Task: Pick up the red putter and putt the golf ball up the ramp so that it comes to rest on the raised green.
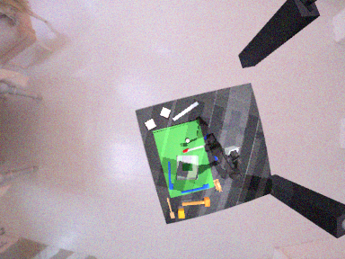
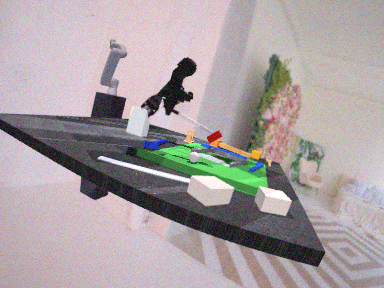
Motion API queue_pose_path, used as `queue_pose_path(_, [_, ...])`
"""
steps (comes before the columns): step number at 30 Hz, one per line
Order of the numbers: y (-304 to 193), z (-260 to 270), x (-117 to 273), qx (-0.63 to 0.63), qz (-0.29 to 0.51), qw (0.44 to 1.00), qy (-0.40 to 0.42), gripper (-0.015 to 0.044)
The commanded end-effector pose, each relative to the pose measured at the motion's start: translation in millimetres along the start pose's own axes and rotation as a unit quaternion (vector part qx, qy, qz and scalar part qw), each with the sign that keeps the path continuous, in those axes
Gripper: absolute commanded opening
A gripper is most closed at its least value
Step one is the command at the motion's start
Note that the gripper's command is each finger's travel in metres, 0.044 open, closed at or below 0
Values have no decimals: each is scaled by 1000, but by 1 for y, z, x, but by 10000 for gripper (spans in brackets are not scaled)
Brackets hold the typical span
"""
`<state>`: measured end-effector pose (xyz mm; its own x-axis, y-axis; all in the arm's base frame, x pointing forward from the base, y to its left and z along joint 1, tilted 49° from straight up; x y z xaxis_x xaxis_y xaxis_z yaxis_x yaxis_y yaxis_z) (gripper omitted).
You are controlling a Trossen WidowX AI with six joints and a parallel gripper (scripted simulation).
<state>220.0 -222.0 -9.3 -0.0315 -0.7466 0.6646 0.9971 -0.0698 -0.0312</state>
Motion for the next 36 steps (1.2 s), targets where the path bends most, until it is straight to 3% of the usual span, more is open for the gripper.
queue_pose_path(1, [-13,-28,-1,-65,0,998,-6,0])
queue_pose_path(8, [-33,-61,-8,-147,5,989,-7,0])
queue_pose_path(36, [-33,-62,-60,-146,5,989,-6,0])
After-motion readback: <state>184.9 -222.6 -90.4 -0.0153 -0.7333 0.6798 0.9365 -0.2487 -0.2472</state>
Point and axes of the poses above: the point midway between the two fingers, 35 mm back from their tips, its own x axis back along the fingers, its own z axis across the jaws, y = z × x, the point moved 7 cm from there along x, back along the fingers, and after that the axes turned 7 degrees about -x, right-handed, at the moved point
